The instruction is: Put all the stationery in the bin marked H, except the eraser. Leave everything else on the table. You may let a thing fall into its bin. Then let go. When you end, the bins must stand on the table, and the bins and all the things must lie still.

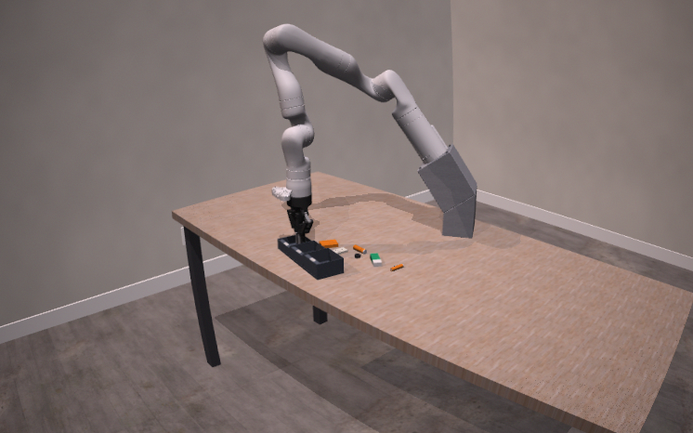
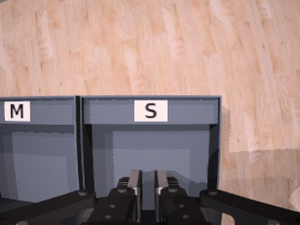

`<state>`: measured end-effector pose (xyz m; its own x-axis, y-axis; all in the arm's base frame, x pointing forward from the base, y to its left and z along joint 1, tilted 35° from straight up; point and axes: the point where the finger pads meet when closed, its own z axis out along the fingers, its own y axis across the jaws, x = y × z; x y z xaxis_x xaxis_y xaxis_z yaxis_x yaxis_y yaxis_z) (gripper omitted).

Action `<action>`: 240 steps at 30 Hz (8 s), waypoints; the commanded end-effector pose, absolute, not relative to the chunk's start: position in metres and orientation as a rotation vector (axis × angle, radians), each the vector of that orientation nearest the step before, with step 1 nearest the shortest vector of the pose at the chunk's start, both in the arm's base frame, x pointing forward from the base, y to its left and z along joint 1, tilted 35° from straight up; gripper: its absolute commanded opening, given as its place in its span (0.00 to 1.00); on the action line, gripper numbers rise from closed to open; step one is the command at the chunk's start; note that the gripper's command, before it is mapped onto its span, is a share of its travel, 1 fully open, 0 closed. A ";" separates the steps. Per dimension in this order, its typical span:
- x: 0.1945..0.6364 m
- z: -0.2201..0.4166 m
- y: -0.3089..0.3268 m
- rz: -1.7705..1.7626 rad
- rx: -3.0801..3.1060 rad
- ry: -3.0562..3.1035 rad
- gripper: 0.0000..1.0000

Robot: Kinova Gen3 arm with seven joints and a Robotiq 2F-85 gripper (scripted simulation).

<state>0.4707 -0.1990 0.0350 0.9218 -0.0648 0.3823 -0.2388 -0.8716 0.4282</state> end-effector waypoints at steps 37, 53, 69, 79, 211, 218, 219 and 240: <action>0.453 0.084 -0.170 0.496 2.600 -0.218 0.09; 0.453 0.084 -0.170 0.496 2.600 -0.218 0.09; 0.467 0.058 -0.118 0.496 2.601 -0.218 0.09; 0.473 0.048 -0.097 0.496 2.601 -0.218 0.09; 0.476 0.040 -0.101 0.496 2.601 -0.218 0.09; 0.473 0.048 -0.097 0.496 2.601 -0.218 0.09; 0.473 0.048 -0.097 0.496 2.601 -0.218 0.09; 0.490 0.018 -0.036 0.497 2.601 -0.218 0.09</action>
